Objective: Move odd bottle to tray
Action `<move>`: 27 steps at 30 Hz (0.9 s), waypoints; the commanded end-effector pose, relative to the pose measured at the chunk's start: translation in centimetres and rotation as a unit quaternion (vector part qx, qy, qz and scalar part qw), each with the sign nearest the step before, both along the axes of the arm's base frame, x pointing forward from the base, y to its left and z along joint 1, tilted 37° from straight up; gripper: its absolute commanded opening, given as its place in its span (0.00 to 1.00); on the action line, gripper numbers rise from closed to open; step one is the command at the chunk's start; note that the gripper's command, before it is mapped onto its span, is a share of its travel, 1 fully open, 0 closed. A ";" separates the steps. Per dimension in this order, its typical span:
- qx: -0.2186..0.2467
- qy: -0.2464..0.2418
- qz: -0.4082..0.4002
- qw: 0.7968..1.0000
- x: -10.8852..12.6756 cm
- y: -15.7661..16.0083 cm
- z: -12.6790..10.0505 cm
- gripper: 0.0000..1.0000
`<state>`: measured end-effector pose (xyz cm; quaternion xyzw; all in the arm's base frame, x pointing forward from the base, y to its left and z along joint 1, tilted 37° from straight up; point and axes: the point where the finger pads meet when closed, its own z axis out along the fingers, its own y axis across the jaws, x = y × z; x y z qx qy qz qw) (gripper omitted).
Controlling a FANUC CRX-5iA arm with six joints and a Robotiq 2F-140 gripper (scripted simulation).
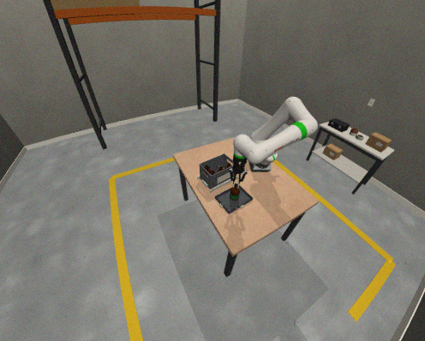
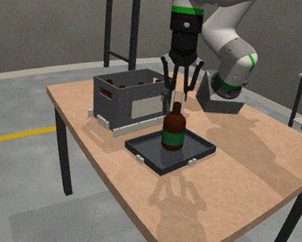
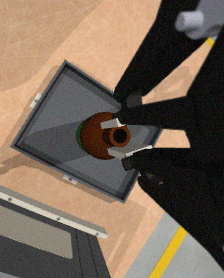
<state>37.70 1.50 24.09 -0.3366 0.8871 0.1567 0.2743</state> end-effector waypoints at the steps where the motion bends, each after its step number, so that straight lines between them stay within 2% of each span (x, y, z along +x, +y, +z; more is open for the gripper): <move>1: 0.000 -0.001 0.000 1.000 0.1 0.0 0.0 0.10; 27: 0.000 -0.001 0.000 1.000 0.4 0.4 -0.7 0.10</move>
